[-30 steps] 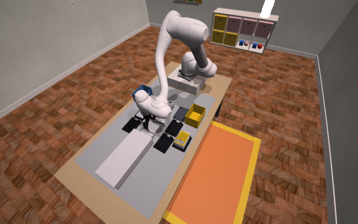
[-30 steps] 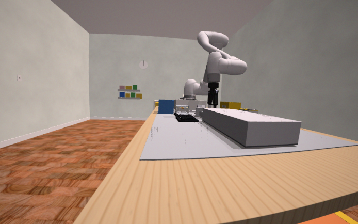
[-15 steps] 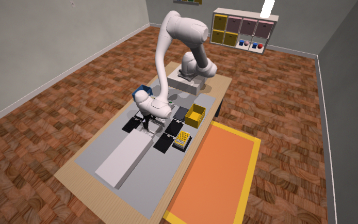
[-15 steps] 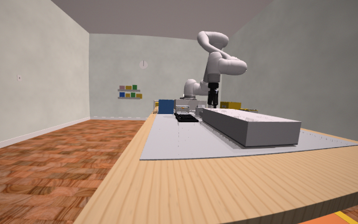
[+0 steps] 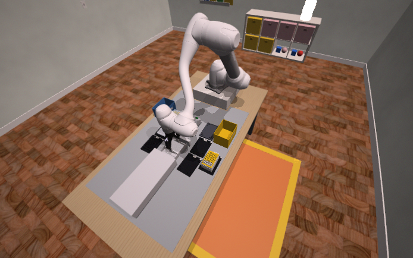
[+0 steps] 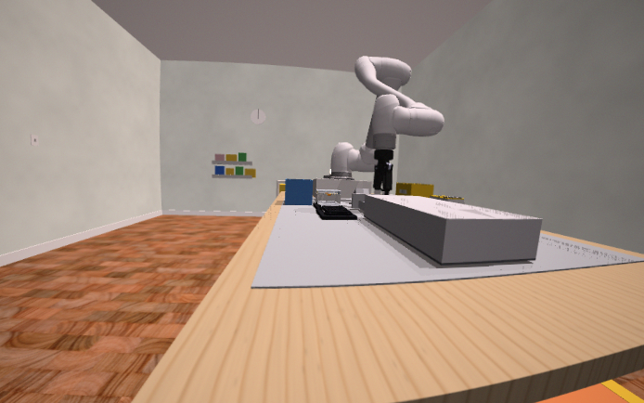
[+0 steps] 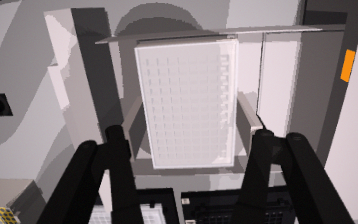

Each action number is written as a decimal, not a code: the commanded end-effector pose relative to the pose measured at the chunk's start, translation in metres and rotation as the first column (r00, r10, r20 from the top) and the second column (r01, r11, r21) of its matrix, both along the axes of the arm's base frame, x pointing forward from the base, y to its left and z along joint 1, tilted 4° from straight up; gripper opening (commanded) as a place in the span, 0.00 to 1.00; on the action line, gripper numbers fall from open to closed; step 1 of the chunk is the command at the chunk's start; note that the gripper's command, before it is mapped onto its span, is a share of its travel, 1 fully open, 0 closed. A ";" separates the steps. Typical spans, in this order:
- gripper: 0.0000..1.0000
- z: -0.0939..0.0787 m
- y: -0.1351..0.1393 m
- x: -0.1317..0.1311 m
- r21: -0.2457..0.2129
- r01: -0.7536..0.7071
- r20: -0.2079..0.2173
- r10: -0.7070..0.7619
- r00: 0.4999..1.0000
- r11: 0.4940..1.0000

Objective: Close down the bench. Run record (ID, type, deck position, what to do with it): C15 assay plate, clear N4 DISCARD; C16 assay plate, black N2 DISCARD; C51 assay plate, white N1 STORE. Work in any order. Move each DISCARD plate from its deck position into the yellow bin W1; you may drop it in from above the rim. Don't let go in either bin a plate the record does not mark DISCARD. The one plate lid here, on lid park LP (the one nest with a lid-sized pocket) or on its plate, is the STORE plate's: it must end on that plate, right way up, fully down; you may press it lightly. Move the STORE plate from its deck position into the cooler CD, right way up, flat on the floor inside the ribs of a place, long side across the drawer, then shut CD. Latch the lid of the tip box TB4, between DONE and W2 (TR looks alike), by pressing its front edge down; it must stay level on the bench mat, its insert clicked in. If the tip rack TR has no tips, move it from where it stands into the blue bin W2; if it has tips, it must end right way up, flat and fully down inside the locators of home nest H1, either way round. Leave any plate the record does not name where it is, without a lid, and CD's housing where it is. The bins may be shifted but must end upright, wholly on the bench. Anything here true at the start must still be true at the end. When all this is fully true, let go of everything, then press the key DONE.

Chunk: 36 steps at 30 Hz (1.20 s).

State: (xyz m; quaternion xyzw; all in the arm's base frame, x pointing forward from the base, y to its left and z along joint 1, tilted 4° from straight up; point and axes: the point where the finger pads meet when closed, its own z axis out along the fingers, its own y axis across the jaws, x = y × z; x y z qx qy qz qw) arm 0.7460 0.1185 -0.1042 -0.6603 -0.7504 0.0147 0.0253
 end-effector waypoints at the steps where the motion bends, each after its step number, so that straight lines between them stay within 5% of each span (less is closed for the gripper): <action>1: 0.00 -0.004 0.003 -0.003 0.001 0.000 -0.002 0.000 1.000 1.000; 36: 0.00 -0.012 0.004 -0.003 0.001 0.000 -0.002 0.000 1.000 1.000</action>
